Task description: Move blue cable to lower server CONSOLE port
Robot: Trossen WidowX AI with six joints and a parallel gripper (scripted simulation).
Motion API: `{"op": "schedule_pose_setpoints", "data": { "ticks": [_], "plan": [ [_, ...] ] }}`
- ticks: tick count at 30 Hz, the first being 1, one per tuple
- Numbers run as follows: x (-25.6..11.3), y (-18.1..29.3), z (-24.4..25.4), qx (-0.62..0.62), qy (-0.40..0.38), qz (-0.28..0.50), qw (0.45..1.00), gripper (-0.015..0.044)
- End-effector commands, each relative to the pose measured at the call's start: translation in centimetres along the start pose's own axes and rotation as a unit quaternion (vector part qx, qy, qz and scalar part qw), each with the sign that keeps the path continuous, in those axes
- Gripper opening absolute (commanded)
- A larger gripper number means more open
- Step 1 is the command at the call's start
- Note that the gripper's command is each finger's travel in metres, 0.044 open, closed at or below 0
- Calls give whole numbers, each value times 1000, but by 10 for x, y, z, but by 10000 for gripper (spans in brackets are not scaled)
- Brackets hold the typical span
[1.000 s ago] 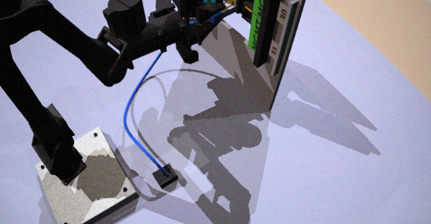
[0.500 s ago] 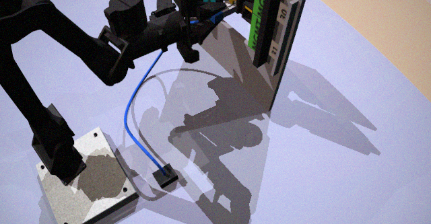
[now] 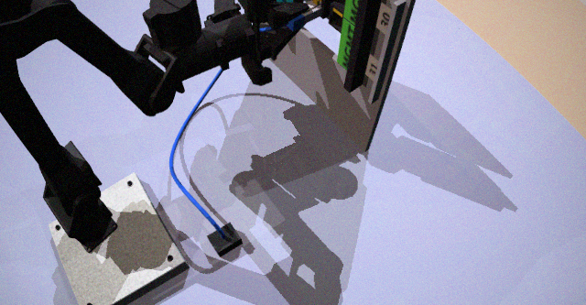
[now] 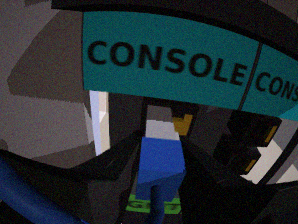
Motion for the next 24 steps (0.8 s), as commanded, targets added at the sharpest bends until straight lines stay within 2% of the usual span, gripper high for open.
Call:
{"op": "schedule_pose_setpoints", "data": {
  "ticks": [1,24],
  "plan": [
    [2,-1,-3,2,6,-3,1000,0],
    [5,-1,-3,2,7,-3,1000,0]
  ]
}}
Point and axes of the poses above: the point midway between the two fingers, 35 mm back from their tips, its own x axis out along the fingers, its own z axis across the jaws, y = z × x, the point moved 8 cm from there along -x, back along the fingers, and after that the axes turned 1 degree about -x, right-handed, at the moved point
